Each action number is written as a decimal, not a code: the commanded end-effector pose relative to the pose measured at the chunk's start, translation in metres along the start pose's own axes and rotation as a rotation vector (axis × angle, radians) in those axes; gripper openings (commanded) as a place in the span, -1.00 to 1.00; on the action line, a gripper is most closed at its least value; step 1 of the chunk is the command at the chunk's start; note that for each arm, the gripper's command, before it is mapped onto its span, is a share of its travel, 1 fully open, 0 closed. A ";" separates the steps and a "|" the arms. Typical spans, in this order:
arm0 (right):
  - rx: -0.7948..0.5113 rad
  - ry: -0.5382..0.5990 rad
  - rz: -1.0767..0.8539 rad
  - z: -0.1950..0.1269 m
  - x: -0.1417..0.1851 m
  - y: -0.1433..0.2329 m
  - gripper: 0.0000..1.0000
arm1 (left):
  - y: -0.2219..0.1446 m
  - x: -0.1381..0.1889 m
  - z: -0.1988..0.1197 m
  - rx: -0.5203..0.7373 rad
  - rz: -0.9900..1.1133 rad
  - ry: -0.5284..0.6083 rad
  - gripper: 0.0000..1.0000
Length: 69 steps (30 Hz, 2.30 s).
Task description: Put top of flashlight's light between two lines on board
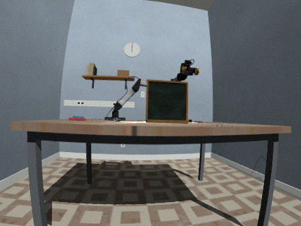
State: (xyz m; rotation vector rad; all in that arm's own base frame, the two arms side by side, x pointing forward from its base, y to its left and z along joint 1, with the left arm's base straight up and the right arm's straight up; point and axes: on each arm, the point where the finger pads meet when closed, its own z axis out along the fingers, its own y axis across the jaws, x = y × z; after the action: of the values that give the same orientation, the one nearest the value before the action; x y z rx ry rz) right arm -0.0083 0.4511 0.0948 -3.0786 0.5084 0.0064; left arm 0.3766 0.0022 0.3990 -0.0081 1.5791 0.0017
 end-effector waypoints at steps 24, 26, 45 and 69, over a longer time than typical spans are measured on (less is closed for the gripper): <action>0.232 -0.085 0.344 -0.050 0.073 -0.037 1.00 | -0.002 0.015 0.002 0.007 -0.002 0.039 1.00; 0.256 -0.087 0.389 -0.055 0.086 -0.039 1.00 | -0.002 0.015 0.002 0.007 -0.002 0.039 1.00; 0.510 -0.143 0.812 -0.109 0.204 -0.043 1.00 | -0.002 0.015 0.002 0.007 -0.002 0.039 1.00; 0.866 -0.225 1.302 -0.179 0.339 0.006 1.00 | -0.002 0.015 0.002 0.007 -0.002 0.039 1.00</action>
State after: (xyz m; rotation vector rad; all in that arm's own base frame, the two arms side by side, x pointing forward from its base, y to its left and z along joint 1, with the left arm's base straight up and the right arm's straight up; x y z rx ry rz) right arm 0.3015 0.3392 0.2459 -1.6460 1.7599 0.0848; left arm 0.3756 0.0009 0.3991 -0.0005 1.5770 0.0020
